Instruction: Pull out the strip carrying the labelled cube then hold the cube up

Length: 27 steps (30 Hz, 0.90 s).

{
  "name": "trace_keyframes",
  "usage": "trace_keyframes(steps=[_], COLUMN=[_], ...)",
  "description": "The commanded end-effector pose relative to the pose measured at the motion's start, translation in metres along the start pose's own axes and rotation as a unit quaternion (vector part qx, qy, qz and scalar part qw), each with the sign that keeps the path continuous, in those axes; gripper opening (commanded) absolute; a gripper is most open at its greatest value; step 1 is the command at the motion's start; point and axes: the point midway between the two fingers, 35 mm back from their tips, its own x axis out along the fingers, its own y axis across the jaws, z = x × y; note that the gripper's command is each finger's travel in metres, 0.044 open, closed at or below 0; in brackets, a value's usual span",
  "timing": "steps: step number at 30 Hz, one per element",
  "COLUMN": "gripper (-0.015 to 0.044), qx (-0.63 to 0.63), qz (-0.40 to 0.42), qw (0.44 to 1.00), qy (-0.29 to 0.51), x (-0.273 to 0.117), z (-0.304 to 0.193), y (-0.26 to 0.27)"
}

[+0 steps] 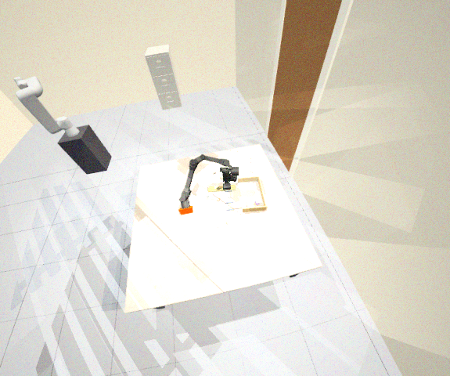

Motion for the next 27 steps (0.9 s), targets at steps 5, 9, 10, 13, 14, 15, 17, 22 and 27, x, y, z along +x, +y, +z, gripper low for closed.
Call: trace_keyframes(steps=[5, 9, 10, 13, 14, 15, 17, 22, 27], gripper=[0.0, 0.0, 0.0, 0.0, 0.0, 0.0, 0.0, 0.0, 0.0], qx=[-0.001, -0.001, -0.001, -0.001, -0.001, -0.001, -0.001, -0.001, -0.001], qz=[-0.003, -0.003, -0.003, -0.003, -0.003, -0.003, -0.003, -0.002, -0.003], qw=[1.0, 1.0, 1.0, 1.0, 1.0, 1.0, 1.0, 1.0, 1.0], qy=[-0.001, -0.001, -0.001, -0.001, 0.0, 0.0, 0.0, 0.0, 0.0], x=[-0.003, -0.003, -0.003, -0.003, -0.002, -0.002, -0.002, 0.0, -0.007], z=[-0.024, -0.037, -0.04, -0.049, -0.053, -0.056, -0.063, -0.077, -0.077], y=[-0.015, -0.022, -0.023, -0.028, -0.03, -0.032, -0.035, -0.042, -0.042])
